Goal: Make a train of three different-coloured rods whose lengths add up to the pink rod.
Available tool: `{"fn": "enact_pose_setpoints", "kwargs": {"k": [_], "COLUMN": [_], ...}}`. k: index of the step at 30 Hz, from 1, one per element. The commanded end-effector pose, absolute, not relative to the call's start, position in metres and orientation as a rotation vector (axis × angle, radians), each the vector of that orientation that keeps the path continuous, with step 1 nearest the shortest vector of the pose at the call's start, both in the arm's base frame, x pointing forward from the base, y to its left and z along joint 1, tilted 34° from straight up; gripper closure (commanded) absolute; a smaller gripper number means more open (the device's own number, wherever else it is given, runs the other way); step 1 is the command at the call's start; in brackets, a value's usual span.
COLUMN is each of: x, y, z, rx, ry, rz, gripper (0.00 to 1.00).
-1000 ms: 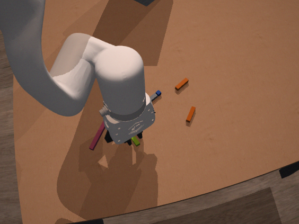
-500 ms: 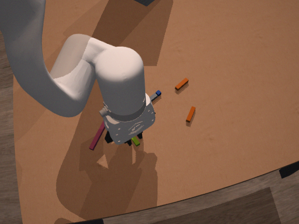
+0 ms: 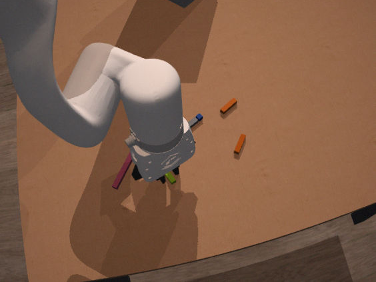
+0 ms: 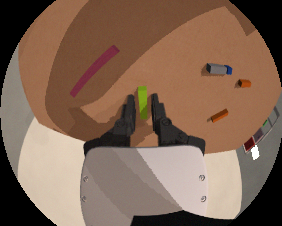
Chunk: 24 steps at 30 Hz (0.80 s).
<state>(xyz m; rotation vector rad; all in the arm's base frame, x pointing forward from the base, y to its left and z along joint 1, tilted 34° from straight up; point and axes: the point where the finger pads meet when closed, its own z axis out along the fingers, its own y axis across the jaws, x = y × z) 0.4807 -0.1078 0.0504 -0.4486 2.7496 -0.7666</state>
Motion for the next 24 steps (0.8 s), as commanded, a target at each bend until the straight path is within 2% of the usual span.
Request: {"fn": "enact_pose_setpoints", "kwargs": {"k": [1, 12, 13, 24], "x": [0.4816, 0.4816, 0.4816, 0.4816], "y": [-0.1074, -0.1074, -0.1074, -0.1074], "z": [0.0515, 0.0515, 0.0515, 0.0515], "rx": [-0.449, -0.449, -0.449, -0.449], "ry": [2.747, 2.747, 2.747, 2.747], "rz": [-0.766, -0.766, -0.766, -0.766], "gripper": [0.76, 0.76, 0.96, 0.96]}}
